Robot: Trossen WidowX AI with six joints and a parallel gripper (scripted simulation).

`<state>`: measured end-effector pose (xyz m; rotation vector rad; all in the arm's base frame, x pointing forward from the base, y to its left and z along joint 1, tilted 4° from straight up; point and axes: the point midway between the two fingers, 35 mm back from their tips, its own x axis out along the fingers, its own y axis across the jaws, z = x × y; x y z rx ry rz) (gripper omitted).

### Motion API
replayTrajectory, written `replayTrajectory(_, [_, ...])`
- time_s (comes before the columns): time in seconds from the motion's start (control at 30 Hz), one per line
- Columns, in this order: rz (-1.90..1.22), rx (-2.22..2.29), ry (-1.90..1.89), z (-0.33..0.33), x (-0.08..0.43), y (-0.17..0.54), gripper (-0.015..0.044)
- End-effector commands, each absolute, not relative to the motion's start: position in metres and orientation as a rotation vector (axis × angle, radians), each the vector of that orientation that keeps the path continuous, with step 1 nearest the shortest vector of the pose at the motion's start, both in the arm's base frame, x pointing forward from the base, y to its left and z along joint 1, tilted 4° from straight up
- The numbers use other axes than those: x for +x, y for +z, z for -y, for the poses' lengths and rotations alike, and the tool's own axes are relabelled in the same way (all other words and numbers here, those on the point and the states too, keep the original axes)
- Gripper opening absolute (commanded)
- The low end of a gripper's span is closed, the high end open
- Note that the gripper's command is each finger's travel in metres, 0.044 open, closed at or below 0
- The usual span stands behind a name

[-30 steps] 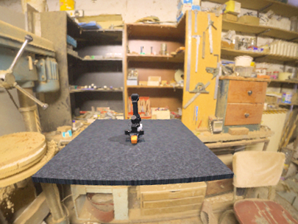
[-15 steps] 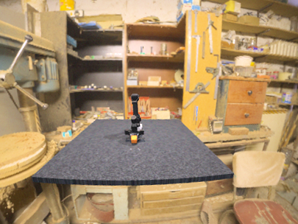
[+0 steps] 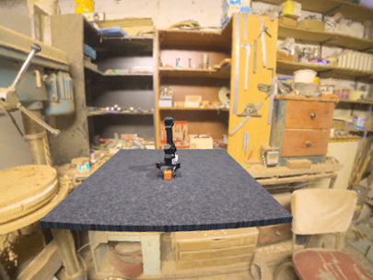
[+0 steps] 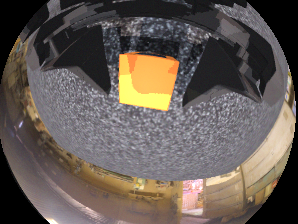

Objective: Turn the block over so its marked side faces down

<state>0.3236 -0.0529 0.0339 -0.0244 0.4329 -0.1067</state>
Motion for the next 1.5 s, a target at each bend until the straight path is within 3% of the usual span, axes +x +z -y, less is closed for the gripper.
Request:
replayTrajectory(0.0, [-0.433,-0.026,-0.104,0.052,0.324,0.034,0.0440])
replayTrajectory(1.1, [-0.439,-0.025,-0.104,0.053,0.324,0.034,0.0440])
replayTrajectory(1.47, [-0.789,-0.004,-0.109,0.051,0.323,0.071,0.0440])
